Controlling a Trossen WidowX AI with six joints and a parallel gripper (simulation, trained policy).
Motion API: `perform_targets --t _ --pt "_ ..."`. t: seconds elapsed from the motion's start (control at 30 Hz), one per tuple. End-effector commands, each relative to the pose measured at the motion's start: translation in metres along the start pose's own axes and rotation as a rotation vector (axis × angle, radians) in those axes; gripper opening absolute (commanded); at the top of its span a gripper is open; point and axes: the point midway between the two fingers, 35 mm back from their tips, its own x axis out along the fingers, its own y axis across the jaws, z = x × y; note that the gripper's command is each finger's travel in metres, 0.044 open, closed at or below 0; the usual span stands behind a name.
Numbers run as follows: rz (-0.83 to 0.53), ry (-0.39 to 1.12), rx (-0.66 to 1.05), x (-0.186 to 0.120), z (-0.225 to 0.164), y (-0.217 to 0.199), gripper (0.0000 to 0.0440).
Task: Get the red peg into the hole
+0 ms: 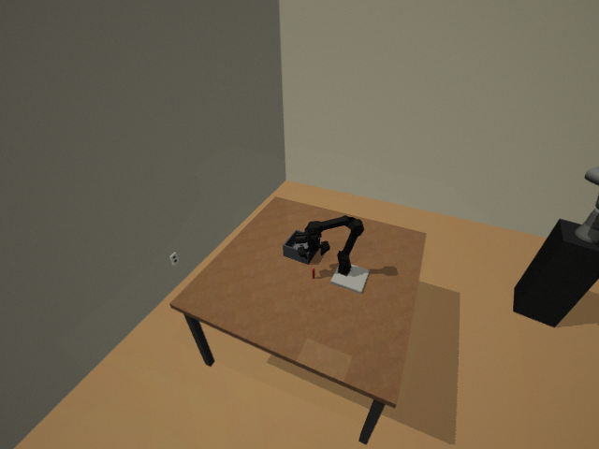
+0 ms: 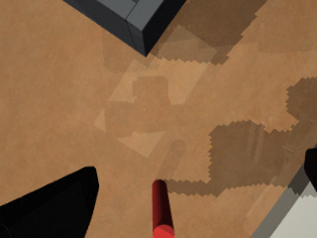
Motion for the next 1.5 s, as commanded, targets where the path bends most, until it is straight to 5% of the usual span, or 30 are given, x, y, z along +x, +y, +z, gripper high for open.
perform_targets --t 0.0,0.63,1.2,1.47 --pt "-0.006 0.026 0.003 0.011 -0.018 0.003 0.0440" --pt "0.062 0.008 -0.039 0.086 -0.060 0.029 0.0421" --pt "-0.030 0.030 -0.067 0.114 -0.065 0.026 0.0022" --pt "-0.006 -0.032 -0.083 0.087 -0.049 0.033 0.0000"
